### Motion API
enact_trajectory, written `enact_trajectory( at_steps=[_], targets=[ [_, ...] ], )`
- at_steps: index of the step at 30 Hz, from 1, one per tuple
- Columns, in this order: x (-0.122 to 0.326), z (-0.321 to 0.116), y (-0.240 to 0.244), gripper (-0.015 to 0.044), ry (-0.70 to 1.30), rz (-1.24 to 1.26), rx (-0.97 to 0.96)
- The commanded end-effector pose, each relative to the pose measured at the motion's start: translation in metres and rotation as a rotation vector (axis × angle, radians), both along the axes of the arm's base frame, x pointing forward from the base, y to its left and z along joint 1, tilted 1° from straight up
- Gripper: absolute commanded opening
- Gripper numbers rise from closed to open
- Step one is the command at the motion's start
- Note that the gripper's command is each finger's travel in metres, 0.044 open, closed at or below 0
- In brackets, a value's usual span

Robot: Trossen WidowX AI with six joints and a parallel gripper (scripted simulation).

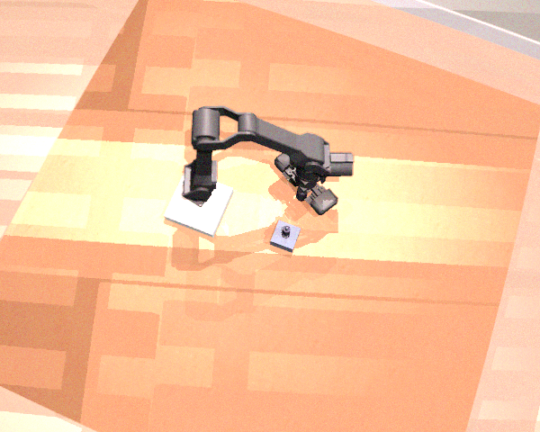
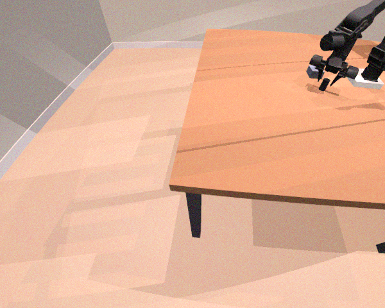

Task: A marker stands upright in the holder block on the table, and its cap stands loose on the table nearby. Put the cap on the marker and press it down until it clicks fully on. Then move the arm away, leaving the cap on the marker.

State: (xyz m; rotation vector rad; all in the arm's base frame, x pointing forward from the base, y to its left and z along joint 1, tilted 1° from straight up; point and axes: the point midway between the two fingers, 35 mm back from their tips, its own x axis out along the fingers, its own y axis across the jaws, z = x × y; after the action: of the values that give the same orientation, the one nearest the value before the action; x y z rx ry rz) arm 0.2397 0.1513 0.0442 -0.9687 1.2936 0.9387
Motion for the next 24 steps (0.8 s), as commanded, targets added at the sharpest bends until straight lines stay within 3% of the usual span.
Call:
enact_trajectory(
  at_steps=[1, 7, 11, 20, 24],
  targets=[
    [-0.0017, -0.0095, -0.0003, 0.0247, 0.010, 0.002, 0.000],
    [-0.0020, -0.0149, -0.0006, 0.0247, 0.010, 0.002, 0.000],
    [-0.0022, -0.0149, -0.0009, 0.0142, 0.010, 0.002, 0.000],
    [-0.0017, -0.0148, -0.0011, 0.0082, 0.010, 0.002, 0.000],
    [-0.0013, -0.0078, -0.0009, 0.0000, 0.009, 0.002, 0.000]
  ],
)
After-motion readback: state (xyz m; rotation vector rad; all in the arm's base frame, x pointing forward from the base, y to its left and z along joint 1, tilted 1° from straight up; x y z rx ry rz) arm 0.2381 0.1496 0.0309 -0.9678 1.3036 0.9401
